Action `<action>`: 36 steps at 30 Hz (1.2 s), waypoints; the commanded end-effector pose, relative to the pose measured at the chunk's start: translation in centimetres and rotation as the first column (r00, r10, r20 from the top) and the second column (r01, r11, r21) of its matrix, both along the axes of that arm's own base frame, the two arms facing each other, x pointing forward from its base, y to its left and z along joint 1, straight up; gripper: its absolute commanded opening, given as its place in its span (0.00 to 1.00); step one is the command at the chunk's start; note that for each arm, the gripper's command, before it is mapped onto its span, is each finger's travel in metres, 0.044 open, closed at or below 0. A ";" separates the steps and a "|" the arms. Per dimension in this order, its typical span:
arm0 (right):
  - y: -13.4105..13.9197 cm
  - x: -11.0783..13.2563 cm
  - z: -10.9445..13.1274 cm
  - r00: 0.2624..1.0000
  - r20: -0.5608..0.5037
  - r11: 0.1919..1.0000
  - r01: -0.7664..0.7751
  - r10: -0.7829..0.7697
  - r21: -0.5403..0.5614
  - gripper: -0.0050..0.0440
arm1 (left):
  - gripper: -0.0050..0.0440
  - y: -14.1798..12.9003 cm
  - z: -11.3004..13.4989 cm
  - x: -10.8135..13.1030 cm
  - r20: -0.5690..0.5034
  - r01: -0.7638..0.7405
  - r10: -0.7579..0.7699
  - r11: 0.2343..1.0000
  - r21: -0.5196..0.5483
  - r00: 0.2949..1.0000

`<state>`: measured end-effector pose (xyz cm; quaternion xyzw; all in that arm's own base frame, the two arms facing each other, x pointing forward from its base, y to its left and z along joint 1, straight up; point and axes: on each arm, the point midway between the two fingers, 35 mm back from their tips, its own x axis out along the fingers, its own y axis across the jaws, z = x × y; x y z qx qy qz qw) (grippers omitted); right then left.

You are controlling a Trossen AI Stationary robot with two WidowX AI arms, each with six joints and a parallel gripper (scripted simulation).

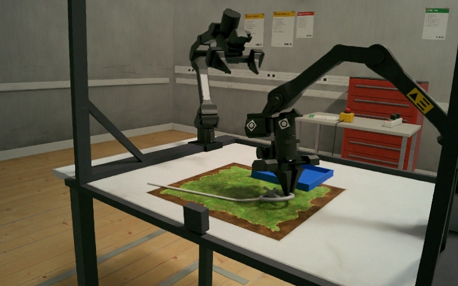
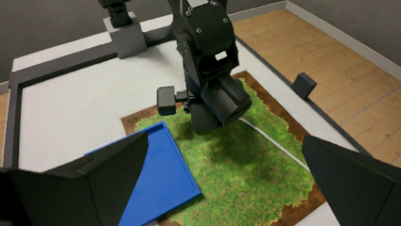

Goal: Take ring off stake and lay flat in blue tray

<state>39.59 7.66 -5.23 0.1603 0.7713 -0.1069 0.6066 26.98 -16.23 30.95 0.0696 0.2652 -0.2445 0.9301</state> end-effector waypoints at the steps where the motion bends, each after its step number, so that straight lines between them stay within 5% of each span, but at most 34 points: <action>1: 0.1 0.9 1.1 0.999 0.035 1.000 -0.003 0.003 0.010 0.10 | 1.00 0.0 0.6 -0.1 0.015 0.000 0.000 1.000 -0.009 1.000; 13: -1.0 3.4 1.4 1.000 0.025 1.000 0.002 -0.003 0.031 0.10 | 1.00 0.0 0.6 -0.1 0.015 0.000 0.000 1.000 -0.009 1.000; 36: -1.0 3.6 3.0 0.999 0.054 1.000 0.002 -0.004 0.031 0.10 | 1.00 0.0 0.6 -0.1 0.015 0.000 0.000 1.000 -0.009 1.000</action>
